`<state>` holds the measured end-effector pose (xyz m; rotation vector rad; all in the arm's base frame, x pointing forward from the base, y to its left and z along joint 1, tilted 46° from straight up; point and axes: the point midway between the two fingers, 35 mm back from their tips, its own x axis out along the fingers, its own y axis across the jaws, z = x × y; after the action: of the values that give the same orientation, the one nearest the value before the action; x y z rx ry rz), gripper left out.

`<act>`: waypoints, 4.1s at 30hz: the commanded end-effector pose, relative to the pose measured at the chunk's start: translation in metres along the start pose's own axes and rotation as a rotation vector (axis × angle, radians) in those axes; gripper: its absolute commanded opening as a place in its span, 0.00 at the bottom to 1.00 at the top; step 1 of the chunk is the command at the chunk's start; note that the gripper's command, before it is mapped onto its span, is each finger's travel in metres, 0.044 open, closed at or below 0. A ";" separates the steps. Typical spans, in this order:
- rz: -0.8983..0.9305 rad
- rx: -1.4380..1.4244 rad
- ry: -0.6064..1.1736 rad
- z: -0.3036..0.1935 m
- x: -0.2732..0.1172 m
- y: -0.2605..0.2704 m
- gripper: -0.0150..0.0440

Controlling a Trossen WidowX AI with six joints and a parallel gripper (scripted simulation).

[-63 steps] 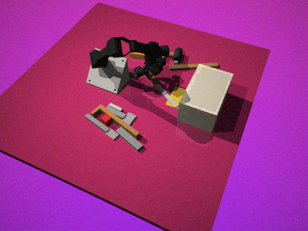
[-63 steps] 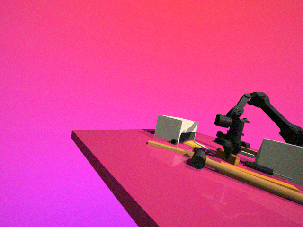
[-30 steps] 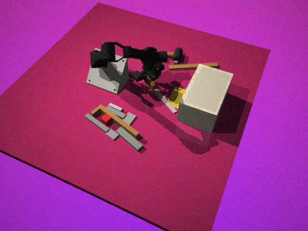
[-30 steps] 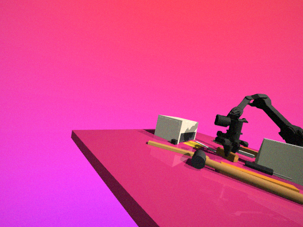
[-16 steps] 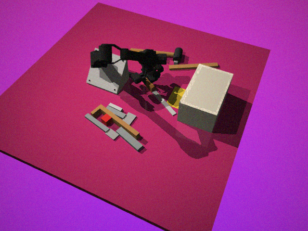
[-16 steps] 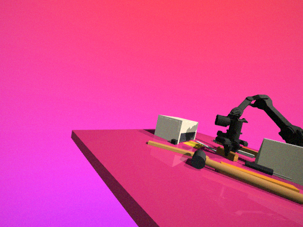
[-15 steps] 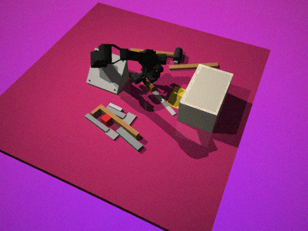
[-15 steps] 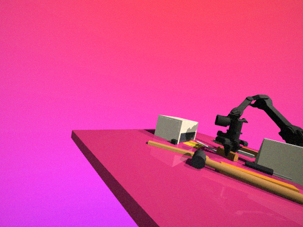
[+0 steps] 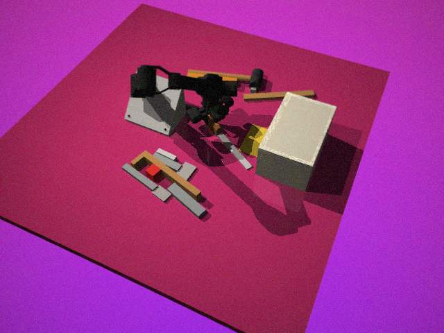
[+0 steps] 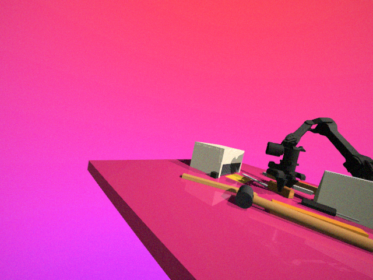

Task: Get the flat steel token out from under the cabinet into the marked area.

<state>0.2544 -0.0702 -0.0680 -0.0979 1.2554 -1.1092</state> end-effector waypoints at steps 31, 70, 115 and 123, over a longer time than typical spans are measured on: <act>0.002 0.006 -0.004 0.016 -0.001 -0.034 0.25; 0.000 0.006 -0.004 0.034 -0.001 -0.071 0.25; -0.002 0.006 -0.005 0.055 -0.001 -0.118 0.25; -0.002 0.006 -0.005 0.060 -0.001 -0.127 0.25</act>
<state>0.2248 -0.1600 0.0267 -0.1041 1.2579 -1.1085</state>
